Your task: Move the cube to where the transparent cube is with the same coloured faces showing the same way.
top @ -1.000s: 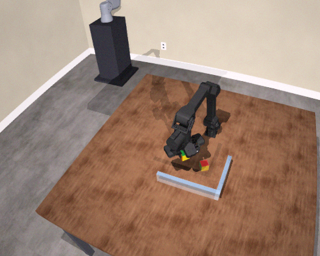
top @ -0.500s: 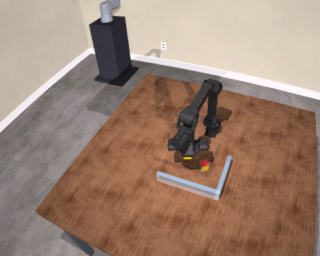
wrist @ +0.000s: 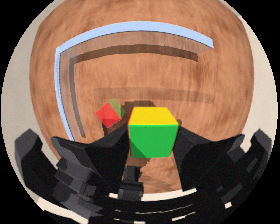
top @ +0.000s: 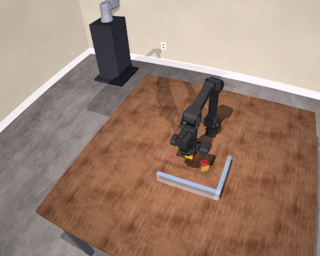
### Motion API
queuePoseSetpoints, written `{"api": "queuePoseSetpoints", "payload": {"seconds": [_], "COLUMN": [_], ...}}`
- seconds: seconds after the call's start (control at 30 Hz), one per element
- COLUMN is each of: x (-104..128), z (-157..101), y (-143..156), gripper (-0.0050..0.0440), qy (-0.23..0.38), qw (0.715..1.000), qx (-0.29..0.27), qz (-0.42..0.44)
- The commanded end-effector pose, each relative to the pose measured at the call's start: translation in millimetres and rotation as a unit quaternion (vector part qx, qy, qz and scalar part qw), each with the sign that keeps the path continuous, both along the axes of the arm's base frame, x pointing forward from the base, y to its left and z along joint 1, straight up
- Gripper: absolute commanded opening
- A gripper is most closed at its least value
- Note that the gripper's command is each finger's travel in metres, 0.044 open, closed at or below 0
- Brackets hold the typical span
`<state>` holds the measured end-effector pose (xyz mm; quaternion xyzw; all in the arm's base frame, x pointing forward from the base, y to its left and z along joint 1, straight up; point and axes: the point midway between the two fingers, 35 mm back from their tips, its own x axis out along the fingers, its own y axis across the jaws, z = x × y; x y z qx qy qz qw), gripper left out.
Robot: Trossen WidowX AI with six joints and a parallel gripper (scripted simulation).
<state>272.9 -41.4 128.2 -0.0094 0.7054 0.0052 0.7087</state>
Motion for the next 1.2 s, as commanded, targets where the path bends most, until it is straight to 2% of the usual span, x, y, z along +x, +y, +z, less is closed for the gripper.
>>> {"api": "queuePoseSetpoints", "payload": {"seconds": [0.0, 1.07, 1.17], "x": [-1, -1, 0], "z": [3, 3, -8], "y": [1, 1, 1], "gripper": [0.0000, 0.0000, 0.0000], "qy": [-0.007, -0.007, -0.007], "qw": [1.000, 1.000, 1.000], "qx": [0.002, 0.002, 0.002], "qz": [-0.010, -0.010, -0.010]}}
